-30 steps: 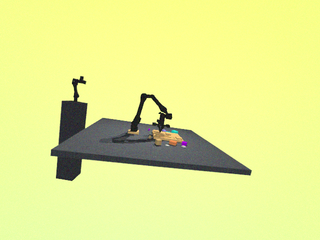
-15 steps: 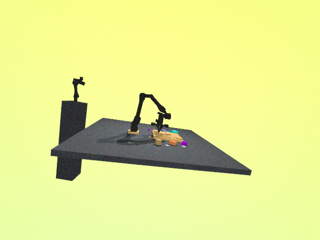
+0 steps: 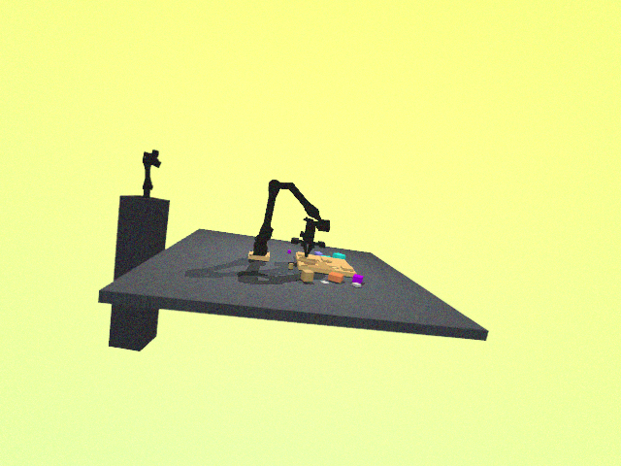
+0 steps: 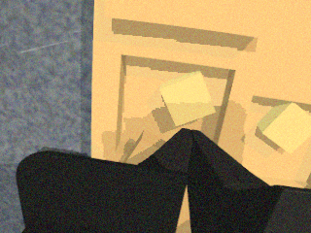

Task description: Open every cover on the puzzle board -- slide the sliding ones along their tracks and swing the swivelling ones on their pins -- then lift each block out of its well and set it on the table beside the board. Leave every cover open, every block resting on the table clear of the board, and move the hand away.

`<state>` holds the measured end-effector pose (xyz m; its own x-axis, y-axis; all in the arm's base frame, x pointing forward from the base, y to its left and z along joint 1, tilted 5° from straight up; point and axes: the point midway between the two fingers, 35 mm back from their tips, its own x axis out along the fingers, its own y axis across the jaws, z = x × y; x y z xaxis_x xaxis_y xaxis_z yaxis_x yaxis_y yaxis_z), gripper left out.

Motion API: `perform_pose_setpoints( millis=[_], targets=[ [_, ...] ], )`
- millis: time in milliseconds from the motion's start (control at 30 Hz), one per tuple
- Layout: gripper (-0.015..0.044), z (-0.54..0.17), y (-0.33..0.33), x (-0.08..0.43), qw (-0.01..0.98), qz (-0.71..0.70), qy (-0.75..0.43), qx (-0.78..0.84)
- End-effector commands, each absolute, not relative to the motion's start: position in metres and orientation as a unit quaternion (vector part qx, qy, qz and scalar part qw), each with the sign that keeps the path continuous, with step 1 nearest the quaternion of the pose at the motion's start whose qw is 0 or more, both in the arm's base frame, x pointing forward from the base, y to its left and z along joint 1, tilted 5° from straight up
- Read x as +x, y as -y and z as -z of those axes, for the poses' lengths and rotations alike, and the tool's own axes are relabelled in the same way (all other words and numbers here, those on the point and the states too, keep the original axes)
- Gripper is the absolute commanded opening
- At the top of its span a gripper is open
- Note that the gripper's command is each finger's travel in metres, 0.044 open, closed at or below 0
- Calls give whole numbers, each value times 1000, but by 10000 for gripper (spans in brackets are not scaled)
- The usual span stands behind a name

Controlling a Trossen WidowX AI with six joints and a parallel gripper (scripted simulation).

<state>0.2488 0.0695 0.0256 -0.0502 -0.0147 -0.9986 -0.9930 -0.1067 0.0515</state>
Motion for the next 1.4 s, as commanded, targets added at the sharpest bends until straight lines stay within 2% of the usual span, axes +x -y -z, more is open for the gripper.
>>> perform_pose_setpoints(
  millis=[0,1367],
  targets=[
    [0,-24,-64,243,454,-536,-490,-517],
    [0,-42,-40,231,453,-536,-491,-517]
  ],
)
